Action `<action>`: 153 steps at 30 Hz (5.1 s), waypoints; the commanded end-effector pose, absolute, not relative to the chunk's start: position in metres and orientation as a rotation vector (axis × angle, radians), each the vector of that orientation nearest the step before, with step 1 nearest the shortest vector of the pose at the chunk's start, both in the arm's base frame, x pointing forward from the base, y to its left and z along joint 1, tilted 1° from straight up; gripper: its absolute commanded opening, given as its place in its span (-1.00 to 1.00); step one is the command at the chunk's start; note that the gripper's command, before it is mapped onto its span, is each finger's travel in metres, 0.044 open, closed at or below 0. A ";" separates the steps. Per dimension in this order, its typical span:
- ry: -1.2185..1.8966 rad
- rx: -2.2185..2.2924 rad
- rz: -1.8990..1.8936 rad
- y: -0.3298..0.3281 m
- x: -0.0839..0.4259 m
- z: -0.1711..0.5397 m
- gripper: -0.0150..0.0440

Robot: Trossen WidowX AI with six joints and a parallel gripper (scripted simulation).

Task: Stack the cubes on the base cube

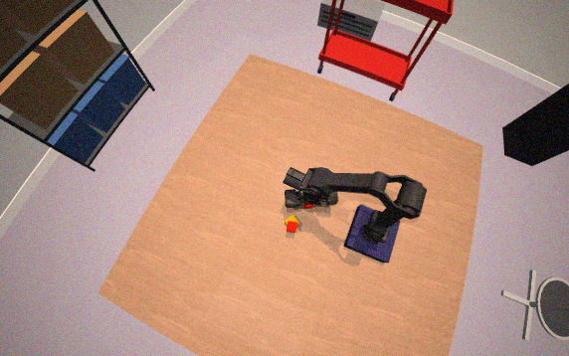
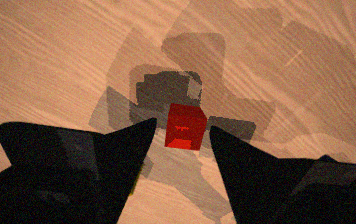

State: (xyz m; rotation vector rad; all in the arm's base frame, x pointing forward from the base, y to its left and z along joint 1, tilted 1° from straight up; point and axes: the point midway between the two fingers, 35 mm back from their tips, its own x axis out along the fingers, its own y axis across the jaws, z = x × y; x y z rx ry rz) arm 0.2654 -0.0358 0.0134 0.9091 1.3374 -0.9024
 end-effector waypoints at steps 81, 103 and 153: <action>1.263 1.085 -1.059 0.043 0.302 0.110 -0.14; 1.261 1.086 -1.062 0.043 0.302 0.080 -0.14; 1.263 1.081 -1.060 0.043 0.303 0.065 0.20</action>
